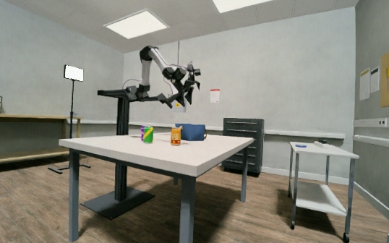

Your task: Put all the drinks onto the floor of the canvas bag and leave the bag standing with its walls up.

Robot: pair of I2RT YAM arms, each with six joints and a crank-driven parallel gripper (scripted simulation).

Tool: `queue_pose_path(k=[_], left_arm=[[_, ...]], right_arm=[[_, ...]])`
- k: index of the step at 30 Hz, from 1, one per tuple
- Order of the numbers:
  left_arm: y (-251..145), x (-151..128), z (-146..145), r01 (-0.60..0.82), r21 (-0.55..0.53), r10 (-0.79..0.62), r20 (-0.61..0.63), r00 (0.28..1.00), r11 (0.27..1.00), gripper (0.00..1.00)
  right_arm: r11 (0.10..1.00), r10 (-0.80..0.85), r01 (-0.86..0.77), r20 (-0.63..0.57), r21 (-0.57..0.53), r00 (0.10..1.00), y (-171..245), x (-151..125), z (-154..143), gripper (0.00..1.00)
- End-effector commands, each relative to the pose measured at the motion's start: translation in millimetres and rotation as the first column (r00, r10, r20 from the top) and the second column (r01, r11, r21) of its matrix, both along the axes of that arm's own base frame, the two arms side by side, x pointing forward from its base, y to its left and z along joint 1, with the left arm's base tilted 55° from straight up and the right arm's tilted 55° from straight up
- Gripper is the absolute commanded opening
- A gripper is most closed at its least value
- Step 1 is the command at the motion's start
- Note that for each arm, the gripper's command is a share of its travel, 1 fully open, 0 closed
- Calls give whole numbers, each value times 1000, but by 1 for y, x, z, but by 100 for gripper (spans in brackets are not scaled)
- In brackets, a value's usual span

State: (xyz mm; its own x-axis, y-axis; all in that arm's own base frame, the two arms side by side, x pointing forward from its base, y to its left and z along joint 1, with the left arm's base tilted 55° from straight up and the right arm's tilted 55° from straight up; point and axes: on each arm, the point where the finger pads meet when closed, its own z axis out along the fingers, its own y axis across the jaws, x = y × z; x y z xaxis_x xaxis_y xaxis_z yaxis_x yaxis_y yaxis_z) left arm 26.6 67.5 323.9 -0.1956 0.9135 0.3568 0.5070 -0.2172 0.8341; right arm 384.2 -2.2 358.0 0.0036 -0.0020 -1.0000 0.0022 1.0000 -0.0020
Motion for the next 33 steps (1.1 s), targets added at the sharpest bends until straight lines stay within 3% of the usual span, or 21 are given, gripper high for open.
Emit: queue_pose_path(k=[1,7,13,16,19,26,29,33], left_arm=[[-6,-14,9,4,12,-4,47,999,1000,100],[-6,-14,9,4,12,-4,47,999,1000,100],[-6,-14,9,4,12,-4,47,999,1000,100],[-6,-14,9,4,12,-4,47,999,1000,100],[-6,-14,9,4,12,-4,47,999,1000,100],[-6,-14,9,4,12,-4,47,999,1000,100],[-6,-14,9,4,12,-4,47,999,1000,100],[-6,-14,9,4,12,-4,47,999,1000,100]], right_arm=[[1000,10,-10,20,-28,1000,-6,12,-12,89],[996,-30,37,92,-79,995,-44,20,-37,89],[989,-96,103,72,-109,993,-88,14,-91,89],[988,-96,106,89,-109,991,-90,13,-87,89],[982,-141,145,36,-120,989,-113,2,-128,89],[963,-207,214,59,-162,977,-149,-30,-168,89],[958,-242,241,16,-156,970,-158,-43,-192,89],[956,-260,259,13,-140,965,-163,-51,-200,89]])
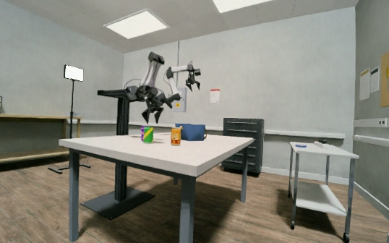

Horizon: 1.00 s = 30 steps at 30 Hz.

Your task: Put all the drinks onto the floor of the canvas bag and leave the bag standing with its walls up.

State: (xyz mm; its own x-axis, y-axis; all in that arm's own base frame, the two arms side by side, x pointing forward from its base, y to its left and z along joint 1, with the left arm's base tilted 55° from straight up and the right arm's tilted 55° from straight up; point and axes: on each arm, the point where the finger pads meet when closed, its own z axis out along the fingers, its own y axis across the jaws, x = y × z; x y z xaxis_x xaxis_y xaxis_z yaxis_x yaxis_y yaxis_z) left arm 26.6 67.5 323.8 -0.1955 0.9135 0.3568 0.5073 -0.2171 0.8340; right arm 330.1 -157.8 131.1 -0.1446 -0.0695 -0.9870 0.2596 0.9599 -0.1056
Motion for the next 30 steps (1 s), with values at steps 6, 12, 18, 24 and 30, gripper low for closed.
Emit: queue_pose_path(k=[6,12,18,24,30], left_arm=[[-6,-14,9,4,12,-4,47,999,1000,100],[-6,-14,9,4,12,-4,47,999,1000,100],[-6,-14,9,4,12,-4,47,999,1000,100],[-6,-14,9,4,12,-4,47,999,1000,100],[-6,-14,9,4,12,-4,47,999,1000,100]], right_arm=[[996,-20,27,92,-81,996,-18,-12,9,89],[995,-33,43,107,-89,994,-19,-14,17,89],[995,-27,37,112,-89,993,-18,-13,19,89],[995,-43,53,111,-89,993,-23,-4,15,89],[995,-45,54,106,-82,993,-26,2,5,89]])
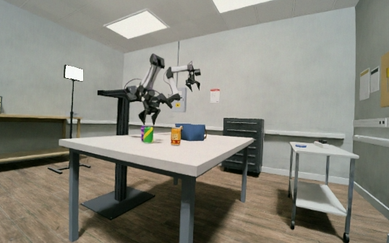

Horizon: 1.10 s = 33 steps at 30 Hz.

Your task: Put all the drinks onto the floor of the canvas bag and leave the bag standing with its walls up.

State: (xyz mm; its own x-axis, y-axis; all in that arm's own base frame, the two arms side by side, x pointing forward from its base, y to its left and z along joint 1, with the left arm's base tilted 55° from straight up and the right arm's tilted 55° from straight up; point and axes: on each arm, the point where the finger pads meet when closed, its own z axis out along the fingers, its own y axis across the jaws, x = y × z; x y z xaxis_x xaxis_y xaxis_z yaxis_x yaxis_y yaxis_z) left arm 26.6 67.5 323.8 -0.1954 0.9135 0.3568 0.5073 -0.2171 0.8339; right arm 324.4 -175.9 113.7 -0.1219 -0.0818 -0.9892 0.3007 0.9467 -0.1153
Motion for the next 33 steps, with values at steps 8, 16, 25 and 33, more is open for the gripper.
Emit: queue_pose_path(k=[8,16,25,33], left_arm=[[-6,-14,9,4,12,-4,48,999,1000,100],[-6,-14,9,4,12,-4,48,999,1000,100],[-6,-14,9,4,12,-4,48,999,1000,100],[-6,-14,9,4,12,-4,48,999,1000,100]], right_arm=[[998,-9,14,77,-64,997,-11,16,16,89],[998,-10,14,71,-53,997,-14,24,5,89],[999,-12,15,68,-45,998,-17,33,-3,89],[999,-13,16,65,-43,998,-21,42,-12,89]])
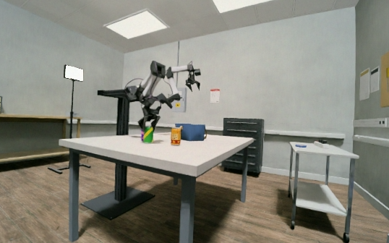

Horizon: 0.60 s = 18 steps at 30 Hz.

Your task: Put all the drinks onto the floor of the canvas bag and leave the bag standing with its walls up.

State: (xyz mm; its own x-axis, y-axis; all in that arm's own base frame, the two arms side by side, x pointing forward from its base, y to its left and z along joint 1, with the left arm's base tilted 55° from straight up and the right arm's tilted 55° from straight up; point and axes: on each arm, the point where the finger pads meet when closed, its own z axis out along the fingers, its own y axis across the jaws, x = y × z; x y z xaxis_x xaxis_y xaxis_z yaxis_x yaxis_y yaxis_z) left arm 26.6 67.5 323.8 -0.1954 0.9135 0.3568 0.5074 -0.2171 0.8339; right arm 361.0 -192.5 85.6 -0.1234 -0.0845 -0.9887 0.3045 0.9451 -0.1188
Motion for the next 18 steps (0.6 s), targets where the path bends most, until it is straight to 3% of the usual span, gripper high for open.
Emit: queue_pose_path(k=[1,9,10,18], left_arm=[[-6,-14,9,4,12,-4,48,999,1000,100],[-6,-14,9,4,12,-4,48,999,1000,100],[-6,-14,9,4,12,-4,48,999,1000,100],[-6,-14,9,4,12,-4,48,999,1000,100]], right_arm=[[999,-9,11,66,-40,998,-5,7,15,89],[999,-20,23,62,-37,998,-10,5,14,89],[999,-19,21,59,-37,998,-10,5,12,78],[999,-18,20,59,-37,998,-9,5,12,77]])
